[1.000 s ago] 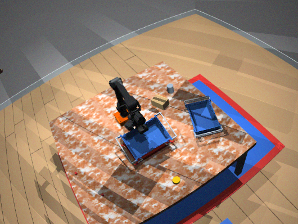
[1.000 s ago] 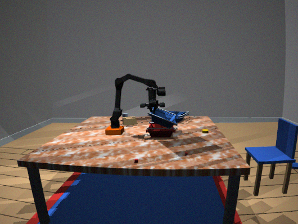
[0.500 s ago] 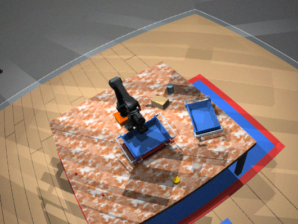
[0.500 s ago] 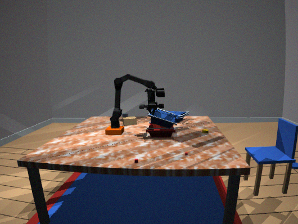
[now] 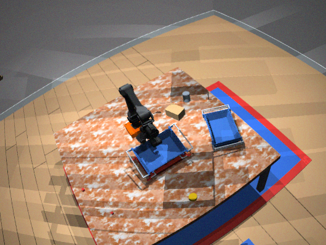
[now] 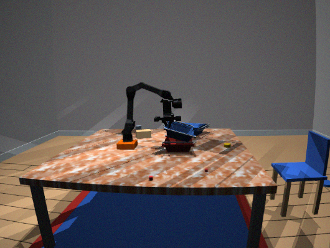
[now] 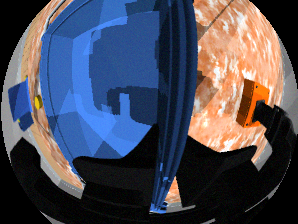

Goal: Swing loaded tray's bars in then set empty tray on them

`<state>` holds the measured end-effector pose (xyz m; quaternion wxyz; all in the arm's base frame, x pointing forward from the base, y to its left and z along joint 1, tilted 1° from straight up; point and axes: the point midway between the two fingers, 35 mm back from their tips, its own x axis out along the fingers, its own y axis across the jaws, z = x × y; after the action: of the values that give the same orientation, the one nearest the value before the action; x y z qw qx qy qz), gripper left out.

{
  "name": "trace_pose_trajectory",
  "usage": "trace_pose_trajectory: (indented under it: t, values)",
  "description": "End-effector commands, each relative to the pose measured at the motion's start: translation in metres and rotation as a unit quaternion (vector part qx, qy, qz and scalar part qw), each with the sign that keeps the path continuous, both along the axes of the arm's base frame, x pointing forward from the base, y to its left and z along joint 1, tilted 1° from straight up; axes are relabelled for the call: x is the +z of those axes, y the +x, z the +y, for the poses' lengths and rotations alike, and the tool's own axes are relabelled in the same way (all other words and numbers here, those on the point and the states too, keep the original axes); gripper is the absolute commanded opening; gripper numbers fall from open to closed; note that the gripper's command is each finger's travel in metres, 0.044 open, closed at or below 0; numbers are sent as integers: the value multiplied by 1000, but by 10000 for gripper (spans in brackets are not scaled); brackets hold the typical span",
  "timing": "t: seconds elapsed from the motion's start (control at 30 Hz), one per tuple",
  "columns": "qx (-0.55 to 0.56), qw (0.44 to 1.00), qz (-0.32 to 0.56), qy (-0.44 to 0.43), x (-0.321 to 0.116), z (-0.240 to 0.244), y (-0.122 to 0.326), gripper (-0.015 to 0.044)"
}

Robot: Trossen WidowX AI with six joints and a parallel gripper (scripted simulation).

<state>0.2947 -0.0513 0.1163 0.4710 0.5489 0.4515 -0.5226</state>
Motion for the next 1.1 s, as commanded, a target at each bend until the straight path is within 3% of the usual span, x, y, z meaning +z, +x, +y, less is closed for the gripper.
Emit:
trace_pose_trajectory:
  t: [0.0,1.07]
  values:
    - [0,1000,7,1,-8,0,-4,0]
    - [0,1000,8,1,-28,1,-9,0]
